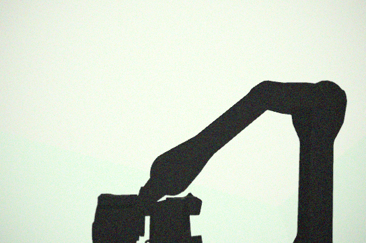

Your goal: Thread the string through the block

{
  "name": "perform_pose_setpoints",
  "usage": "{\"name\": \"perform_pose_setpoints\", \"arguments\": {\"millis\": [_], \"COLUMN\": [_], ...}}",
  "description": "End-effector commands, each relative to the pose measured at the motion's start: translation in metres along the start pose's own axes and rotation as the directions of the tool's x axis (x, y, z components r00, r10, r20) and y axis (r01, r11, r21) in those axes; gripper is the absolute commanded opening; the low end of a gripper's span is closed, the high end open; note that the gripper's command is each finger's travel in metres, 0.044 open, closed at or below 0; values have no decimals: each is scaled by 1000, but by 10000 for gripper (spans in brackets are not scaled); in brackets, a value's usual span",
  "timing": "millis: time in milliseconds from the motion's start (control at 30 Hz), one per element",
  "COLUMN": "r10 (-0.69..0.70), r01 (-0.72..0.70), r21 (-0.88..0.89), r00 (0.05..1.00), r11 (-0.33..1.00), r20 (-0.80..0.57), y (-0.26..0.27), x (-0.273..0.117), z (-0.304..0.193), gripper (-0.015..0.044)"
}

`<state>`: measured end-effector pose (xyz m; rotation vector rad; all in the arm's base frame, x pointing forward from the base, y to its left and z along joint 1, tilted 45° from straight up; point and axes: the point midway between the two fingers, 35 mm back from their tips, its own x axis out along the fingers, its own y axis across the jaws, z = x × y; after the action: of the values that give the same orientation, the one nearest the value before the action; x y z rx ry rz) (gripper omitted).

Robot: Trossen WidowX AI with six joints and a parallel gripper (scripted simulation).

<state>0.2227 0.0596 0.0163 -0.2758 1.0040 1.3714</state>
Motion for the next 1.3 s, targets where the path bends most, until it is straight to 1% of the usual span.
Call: {"name": "perform_pose_setpoints", "arguments": {"millis": [0, 267, 533, 833, 1133, 1267], "r10": [0, 5, 10, 16, 21, 25], "r01": [1, 2, 9, 21, 40, 48], "r21": [107, 299, 478, 656, 781, 837], "r00": [1000, 1000, 999, 999, 997, 997], "r11": [994, 954, 878, 755, 623, 545], "r20": [-10, -23, -36, -51, -67, -74], "y": [-8, -18, -29, -40, -50, -55], "x": [-2, -4, -6, -8, -10, -11], "z": [0, -2, -4, -7, -12, -14], "gripper": [0, 0, 0, 0, 0, 0]}}
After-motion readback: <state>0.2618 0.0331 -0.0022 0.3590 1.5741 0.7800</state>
